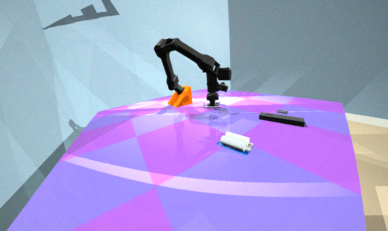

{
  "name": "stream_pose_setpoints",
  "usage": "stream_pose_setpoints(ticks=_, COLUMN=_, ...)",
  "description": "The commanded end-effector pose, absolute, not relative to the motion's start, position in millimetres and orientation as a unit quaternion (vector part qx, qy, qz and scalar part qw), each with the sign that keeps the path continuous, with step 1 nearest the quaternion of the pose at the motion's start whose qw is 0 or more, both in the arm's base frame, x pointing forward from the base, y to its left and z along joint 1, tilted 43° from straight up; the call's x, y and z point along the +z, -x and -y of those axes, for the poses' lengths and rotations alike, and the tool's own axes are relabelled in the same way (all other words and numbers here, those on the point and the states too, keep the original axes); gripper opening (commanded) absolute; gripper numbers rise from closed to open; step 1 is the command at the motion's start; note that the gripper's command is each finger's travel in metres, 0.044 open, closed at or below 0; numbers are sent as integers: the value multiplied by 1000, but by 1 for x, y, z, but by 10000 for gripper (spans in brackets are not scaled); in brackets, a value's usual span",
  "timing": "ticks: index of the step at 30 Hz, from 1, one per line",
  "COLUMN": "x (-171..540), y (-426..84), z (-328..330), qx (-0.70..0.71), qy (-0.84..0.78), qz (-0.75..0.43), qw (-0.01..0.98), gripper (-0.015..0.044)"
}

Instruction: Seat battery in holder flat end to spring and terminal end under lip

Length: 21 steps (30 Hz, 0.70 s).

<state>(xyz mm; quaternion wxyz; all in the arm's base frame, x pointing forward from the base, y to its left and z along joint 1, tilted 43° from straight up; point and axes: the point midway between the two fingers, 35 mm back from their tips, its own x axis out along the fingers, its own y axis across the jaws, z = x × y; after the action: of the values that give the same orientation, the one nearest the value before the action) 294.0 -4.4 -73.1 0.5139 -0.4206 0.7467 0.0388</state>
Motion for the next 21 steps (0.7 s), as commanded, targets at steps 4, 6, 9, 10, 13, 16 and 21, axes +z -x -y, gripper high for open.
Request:
stream_pose_setpoints(ticks=4, x=-73, y=-296, z=4, qx=36, qy=418, qz=-746, qw=517, gripper=78)
stream_pose_setpoints(ticks=6, x=-73, y=-296, z=4, qx=36, qy=418, qz=-746, qw=517, gripper=78)
stream_pose_setpoints(ticks=9, x=-73, y=-296, z=4, qx=36, qy=418, qz=-746, qw=518, gripper=78)
stream_pose_setpoints(ticks=10, x=-73, y=-296, z=4, qx=36, qy=418, qz=-746, qw=518, gripper=104)
stream_pose_setpoints(ticks=13, x=-73, y=-296, z=4, qx=36, qy=418, qz=-746, qw=518, gripper=180)
stream_pose_setpoints(ticks=16, x=-72, y=-296, z=3, qx=37, qy=418, qz=-746, qw=517, gripper=180)
stream_pose_setpoints(ticks=21, x=-65, y=-296, z=-4, qx=38, qy=419, qz=-746, qw=516, gripper=180)
